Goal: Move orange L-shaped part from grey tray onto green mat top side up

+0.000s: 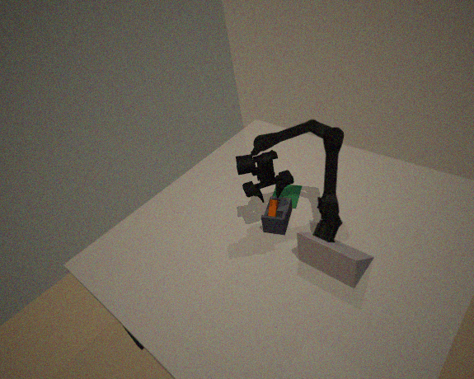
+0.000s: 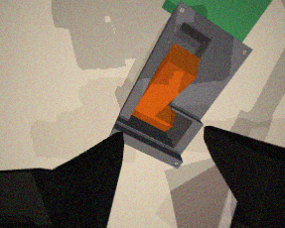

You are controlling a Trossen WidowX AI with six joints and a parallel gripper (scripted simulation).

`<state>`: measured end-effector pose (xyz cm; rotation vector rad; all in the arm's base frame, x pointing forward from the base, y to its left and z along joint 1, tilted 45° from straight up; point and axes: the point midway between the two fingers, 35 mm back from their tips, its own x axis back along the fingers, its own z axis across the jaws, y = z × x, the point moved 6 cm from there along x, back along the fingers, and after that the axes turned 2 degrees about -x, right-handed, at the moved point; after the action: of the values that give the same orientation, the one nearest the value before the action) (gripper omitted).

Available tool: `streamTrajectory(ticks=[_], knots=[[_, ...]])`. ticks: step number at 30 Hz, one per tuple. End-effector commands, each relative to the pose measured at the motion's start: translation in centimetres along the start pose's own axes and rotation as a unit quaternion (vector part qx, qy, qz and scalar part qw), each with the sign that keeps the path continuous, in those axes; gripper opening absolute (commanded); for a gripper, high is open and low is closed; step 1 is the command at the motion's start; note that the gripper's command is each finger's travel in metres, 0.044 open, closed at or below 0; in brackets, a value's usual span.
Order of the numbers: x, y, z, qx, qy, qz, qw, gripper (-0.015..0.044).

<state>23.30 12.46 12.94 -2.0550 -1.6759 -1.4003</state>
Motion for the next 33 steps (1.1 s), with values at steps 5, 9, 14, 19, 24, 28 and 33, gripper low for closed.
streamTrajectory(ticks=[5,9,14,19,24,28,33], knots=[[0.3,2.8,-1.7,-0.288,0.004,-0.002,0.958,0.0280],[0.3,2.8,-1.7,-0.288,0.004,-0.002,0.958,0.0280],[-0.3,2.8,-1.7,-0.288,0.004,-0.002,0.958,0.0280],[-2.5,2.8,-1.7,-0.288,0.004,-0.003,0.958,0.0280],[-3.0,2.9,-1.7,-0.288,0.004,-0.003,0.958,0.0280],[-3.5,2.9,-1.7,-0.288,0.004,-0.003,0.958,0.0280],[-4.4,2.9,-1.6,-0.288,0.004,-0.003,0.958,0.0280]])
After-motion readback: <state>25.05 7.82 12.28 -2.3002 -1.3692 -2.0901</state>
